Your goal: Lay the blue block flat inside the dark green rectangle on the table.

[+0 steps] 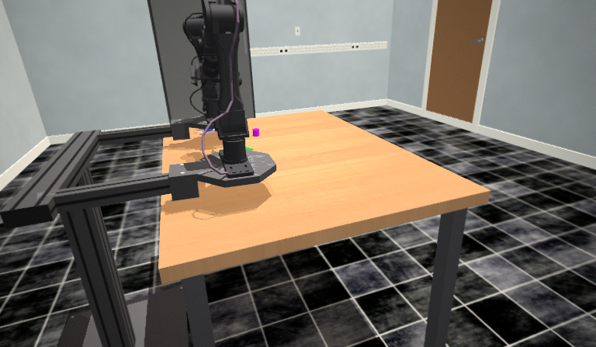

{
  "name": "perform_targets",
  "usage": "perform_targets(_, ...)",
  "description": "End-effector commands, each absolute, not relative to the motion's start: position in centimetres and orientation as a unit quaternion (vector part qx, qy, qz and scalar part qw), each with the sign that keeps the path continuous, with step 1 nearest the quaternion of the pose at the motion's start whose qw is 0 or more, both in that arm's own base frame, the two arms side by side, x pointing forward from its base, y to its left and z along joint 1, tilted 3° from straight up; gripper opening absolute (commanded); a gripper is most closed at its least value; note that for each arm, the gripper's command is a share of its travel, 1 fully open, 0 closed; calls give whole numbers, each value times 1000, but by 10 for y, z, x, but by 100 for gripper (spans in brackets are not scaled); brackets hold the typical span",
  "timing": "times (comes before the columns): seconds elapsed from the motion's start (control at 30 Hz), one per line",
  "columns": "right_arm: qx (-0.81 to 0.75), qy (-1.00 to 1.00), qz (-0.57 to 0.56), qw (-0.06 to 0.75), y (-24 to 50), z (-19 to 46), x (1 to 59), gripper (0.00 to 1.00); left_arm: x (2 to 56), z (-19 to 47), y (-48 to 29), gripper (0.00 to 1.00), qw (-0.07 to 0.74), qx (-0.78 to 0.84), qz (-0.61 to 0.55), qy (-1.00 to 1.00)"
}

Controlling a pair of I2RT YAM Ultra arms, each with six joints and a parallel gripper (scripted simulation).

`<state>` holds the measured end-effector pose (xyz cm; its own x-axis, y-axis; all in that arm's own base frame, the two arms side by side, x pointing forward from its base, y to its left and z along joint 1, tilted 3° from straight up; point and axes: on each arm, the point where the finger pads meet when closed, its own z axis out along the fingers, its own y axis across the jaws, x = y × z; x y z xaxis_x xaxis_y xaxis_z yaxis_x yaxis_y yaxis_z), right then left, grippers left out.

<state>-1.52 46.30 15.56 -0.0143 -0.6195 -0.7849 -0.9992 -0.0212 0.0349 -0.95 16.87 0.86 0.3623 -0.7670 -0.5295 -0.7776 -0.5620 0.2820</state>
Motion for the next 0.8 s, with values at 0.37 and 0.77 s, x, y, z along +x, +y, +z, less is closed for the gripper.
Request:
perform_targets(0.37, -630, 626, 343, 306, 471, 177, -18, 100, 1, -9, 185, 55, -61, -700, 204, 681)
perform_targets(0.77, -630, 626, 343, 306, 471, 177, -18, 100, 3, -22, 196, 55, -67, -563, 124, 814)
